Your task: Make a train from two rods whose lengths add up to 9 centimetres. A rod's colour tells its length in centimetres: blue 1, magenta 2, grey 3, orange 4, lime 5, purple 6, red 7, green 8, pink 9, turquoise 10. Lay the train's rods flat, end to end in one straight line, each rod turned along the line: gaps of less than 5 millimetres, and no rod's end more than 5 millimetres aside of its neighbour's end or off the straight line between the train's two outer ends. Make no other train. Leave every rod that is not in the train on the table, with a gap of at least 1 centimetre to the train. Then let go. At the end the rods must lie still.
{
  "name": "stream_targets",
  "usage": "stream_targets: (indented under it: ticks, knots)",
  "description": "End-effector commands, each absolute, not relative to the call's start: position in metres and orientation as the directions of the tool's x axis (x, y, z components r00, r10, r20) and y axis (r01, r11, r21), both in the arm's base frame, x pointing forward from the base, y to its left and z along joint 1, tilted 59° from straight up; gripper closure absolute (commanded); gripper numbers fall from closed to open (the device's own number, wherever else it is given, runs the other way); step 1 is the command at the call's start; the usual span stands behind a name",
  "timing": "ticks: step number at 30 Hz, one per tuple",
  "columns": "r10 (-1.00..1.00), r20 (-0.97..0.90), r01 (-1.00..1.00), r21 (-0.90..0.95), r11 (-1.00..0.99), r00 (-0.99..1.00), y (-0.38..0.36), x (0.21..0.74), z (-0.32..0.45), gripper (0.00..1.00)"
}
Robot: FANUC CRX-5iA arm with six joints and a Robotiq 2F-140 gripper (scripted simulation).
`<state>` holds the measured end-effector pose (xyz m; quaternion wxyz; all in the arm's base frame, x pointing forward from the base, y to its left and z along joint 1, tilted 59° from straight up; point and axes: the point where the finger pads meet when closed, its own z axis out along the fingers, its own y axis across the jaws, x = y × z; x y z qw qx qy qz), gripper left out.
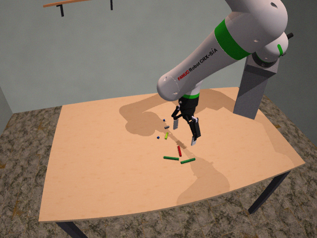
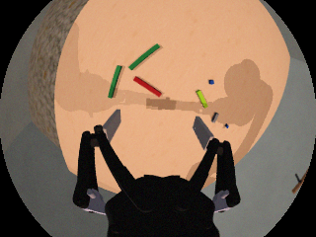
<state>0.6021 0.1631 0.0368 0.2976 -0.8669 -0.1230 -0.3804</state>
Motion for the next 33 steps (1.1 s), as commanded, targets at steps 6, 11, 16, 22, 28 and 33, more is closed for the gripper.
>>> stream_targets:
  ticks: [6, 11, 16, 22, 28, 33]
  knots:
    - [0.176, 0.825, 0.596, -0.223, -0.772, 0.537, 0.177, 0.593, 0.046, 0.0]
    - [0.273, 0.848, 0.66, -0.115, -0.743, 0.455, 0.185, 0.588, 0.05, 0.0]
    - [0.273, 0.848, 0.66, -0.115, -0.742, 0.454, 0.185, 0.588, 0.05, 0.0]
    - [0.273, 0.848, 0.66, -0.115, -0.742, 0.454, 0.185, 0.588, 0.05, 0.0]
    - [0.273, 0.848, 0.66, -0.115, -0.742, 0.454, 0.185, 0.588, 0.05, 0.0]
    - [0.273, 0.848, 0.66, -0.115, -0.742, 0.454, 0.185, 0.588, 0.05, 0.0]
